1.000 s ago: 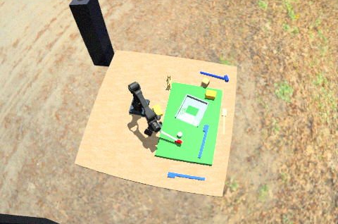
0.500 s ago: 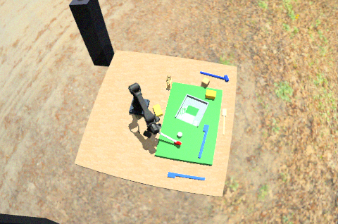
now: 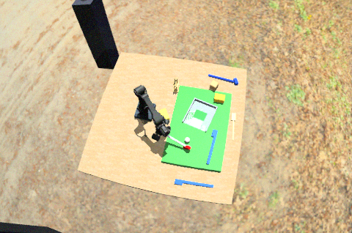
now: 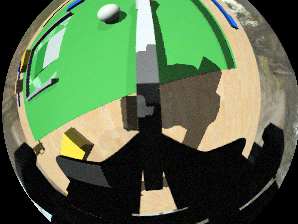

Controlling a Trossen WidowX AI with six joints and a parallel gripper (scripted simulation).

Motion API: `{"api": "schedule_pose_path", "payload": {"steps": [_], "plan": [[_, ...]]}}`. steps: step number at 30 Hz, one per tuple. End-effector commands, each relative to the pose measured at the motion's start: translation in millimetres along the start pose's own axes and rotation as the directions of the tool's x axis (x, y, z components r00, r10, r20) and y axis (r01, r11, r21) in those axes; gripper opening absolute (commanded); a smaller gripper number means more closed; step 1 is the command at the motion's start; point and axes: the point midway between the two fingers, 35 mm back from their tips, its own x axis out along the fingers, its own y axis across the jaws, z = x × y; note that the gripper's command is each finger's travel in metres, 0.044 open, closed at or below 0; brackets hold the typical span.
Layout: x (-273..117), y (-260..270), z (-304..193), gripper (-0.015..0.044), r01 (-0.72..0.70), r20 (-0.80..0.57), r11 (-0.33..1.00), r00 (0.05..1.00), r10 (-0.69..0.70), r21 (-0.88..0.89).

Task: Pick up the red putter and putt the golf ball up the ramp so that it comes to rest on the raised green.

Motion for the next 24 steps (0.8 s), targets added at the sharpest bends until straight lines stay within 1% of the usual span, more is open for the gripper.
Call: {"api": "schedule_pose_path", "payload": {"steps": [1,4,6,12,24], "plan": [[-2,45,1,0.0000,-0.003,0.004,1.000,1.000,0.003,-0.020],[-1,81,-4,0.0000,-0.005,0.006,1.000,1.000,0.005,-0.021],[-1,95,-8,0.0000,-0.006,0.007,1.000,1.000,0.006,-0.021],[-9,97,-8,0.0000,-0.006,0.007,1.000,1.000,0.007,-0.021],[-60,97,-9,0.0000,-0.006,0.007,1.000,1.000,0.007,-0.021]]}}
